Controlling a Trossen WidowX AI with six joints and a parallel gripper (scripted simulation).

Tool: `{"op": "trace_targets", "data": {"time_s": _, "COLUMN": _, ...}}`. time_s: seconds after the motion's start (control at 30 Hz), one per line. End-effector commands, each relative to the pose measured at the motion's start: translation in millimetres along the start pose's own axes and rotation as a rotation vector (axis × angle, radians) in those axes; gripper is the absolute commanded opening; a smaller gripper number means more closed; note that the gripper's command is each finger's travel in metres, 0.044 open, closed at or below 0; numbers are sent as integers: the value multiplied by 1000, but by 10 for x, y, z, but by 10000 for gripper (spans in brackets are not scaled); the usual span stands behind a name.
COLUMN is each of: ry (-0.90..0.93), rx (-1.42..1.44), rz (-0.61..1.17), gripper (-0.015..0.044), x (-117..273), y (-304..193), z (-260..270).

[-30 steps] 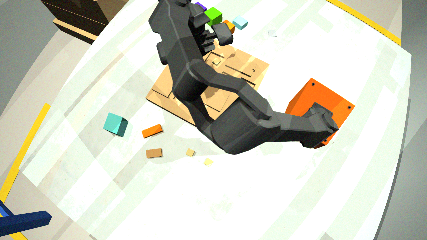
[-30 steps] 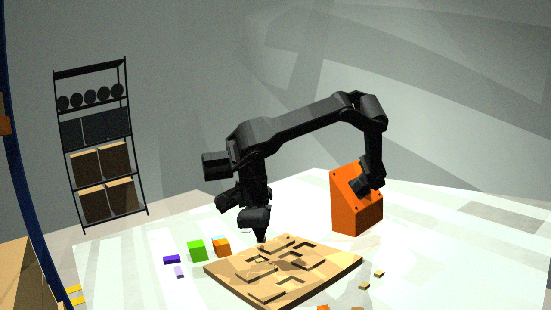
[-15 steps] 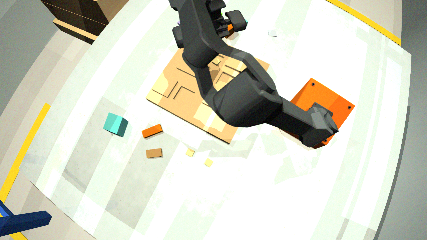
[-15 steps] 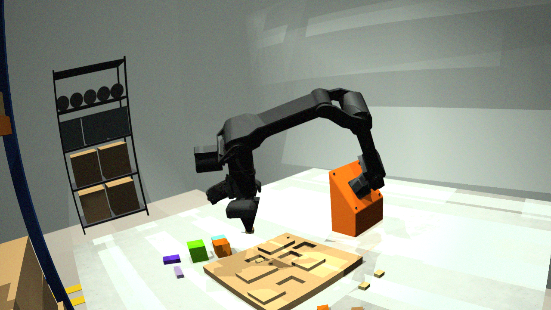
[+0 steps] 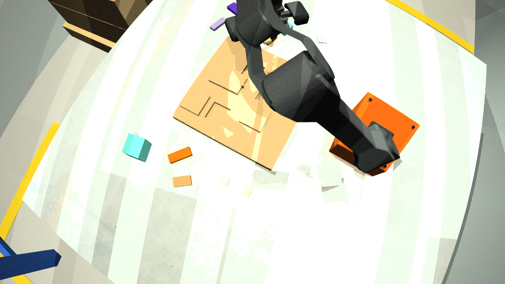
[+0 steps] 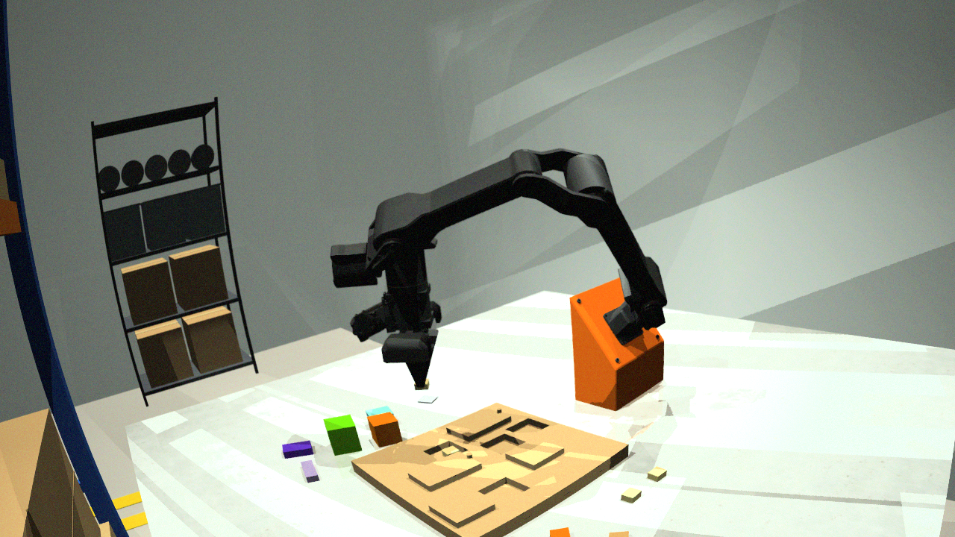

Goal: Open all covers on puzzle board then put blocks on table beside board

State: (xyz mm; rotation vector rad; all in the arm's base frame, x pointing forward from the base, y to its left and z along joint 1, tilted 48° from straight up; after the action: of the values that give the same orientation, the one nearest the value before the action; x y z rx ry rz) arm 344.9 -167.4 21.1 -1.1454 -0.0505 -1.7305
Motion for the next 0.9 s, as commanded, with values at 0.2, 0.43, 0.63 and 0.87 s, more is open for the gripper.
{"op": "trace_targets", "data": {"time_s": 0.2, "ry": -1, "rx": 6, "rz": 1, "gripper": 80, "x": -13, "y": 115, "z": -381}}
{"op": "trace_targets", "data": {"time_s": 0.43, "ry": 3, "rx": 8, "rz": 7, "gripper": 80, "x": -40, "y": 172, "z": -660}}
{"op": "trace_targets", "data": {"time_s": 0.63, "ry": 8, "rx": 10, "rz": 14, "gripper": 80, "x": -71, "y": 205, "z": -900}}
{"op": "trace_targets", "data": {"time_s": 0.87, "ry": 17, "rx": 15, "rz": 22, "gripper": 80, "x": -117, "y": 226, "z": -1180}}
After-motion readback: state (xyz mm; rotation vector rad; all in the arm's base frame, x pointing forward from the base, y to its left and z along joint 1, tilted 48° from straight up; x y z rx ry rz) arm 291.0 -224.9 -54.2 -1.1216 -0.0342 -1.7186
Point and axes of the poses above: the point midway between the two fingers, 35 mm back from their tips, its own x axis back along the fingers, its own z axis across the jaws, y = z × x, the point moved 10 cm from there along x, back along the fingers, and after that the axes turned 1 degree about -x, right-handed, at the moved point
